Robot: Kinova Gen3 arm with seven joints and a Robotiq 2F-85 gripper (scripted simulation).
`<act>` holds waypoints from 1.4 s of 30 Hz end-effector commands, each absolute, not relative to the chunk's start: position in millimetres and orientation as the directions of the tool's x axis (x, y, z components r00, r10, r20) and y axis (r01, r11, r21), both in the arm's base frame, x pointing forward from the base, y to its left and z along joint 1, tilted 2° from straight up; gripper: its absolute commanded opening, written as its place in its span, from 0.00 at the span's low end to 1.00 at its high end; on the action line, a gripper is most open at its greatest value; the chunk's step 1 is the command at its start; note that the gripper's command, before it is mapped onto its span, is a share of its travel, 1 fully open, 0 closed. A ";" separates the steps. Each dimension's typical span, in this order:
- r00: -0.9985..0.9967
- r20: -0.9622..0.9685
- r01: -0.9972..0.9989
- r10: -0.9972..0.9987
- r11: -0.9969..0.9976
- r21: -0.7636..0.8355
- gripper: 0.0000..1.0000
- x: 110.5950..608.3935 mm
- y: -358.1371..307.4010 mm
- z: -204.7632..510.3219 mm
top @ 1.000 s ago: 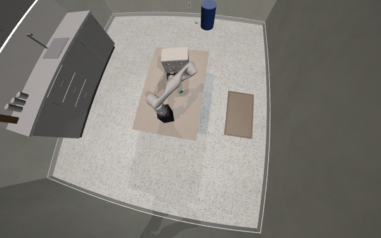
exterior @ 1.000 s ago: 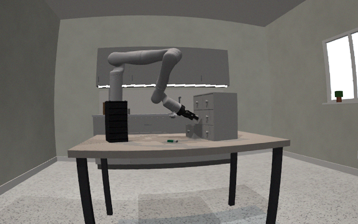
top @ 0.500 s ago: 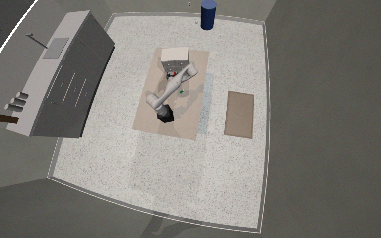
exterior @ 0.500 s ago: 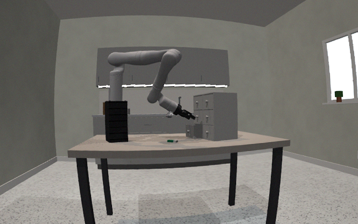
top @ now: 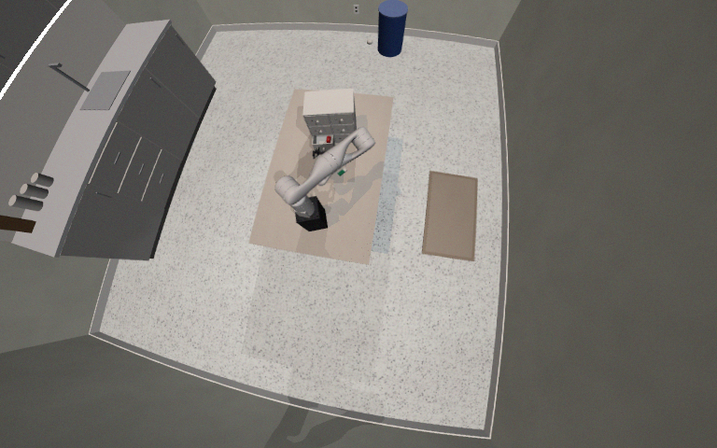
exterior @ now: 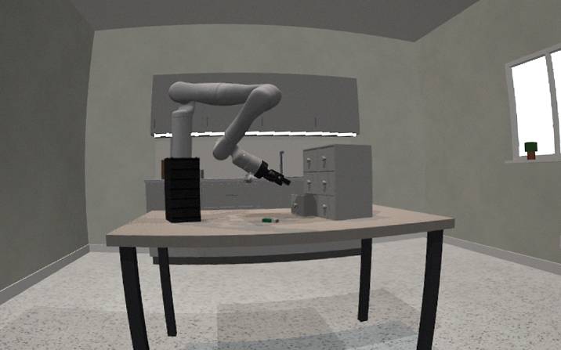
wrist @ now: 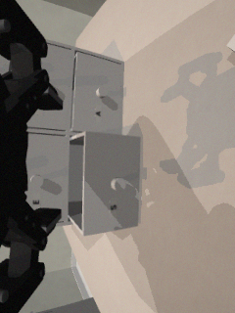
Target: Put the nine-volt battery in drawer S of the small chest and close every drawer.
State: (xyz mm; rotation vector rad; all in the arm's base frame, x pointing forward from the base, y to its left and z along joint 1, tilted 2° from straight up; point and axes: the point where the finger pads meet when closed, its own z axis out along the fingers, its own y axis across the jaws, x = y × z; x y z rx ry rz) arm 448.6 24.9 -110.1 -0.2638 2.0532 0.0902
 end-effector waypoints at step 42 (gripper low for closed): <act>-0.483 -0.865 -0.220 -0.137 0.975 -0.032 1.00 395.9 15.3 -113.4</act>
